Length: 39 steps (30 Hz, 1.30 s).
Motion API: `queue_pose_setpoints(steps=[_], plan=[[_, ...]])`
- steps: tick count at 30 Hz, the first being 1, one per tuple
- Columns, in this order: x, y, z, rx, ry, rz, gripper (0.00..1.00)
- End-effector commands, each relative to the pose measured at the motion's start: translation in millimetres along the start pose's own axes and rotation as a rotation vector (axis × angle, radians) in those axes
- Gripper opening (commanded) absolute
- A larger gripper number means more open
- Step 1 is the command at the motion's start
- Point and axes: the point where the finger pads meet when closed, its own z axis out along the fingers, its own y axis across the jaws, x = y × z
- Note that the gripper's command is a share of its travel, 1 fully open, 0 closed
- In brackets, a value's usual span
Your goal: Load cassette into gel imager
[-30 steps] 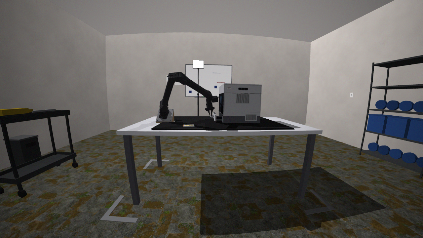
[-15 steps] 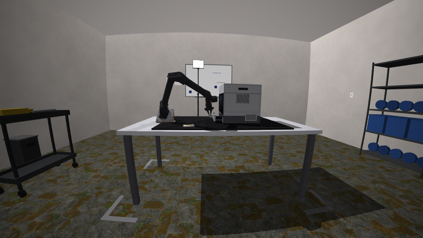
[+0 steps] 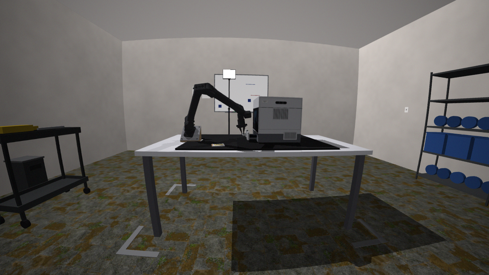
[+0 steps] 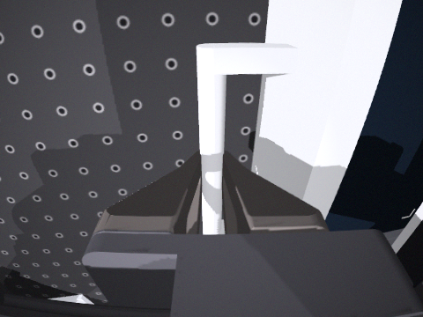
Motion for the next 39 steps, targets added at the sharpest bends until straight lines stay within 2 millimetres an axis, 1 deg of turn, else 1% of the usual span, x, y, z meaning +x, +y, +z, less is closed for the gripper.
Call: queue_pose_setpoints(steps=[1,15,16,20,21,23,26,32,39], plan=[[0.7,1.4,-2.7,0.004,0.001,0.008,0.07],[0.7,1.4,-2.7,0.004,0.001,0.008,0.07],[1.2,-11.1,-1.5,-0.028,-0.004,0.024,0.07],[-0.1,-8.7,-3.4,-0.035,-0.002,0.021,0.07],[-1.8,10.4,-1.6,-0.052,0.001,-0.002,0.07],[1.6,8.7,-11.4,-0.032,-0.002,0.006,0.07],[-1.3,12.3,-14.6,-0.026,-0.003,0.001,0.07],[-0.1,20.5,-14.1,-0.029,-0.003,0.003,0.07],[1.9,23.1,-11.8,-0.019,-0.005,0.025,0.07]])
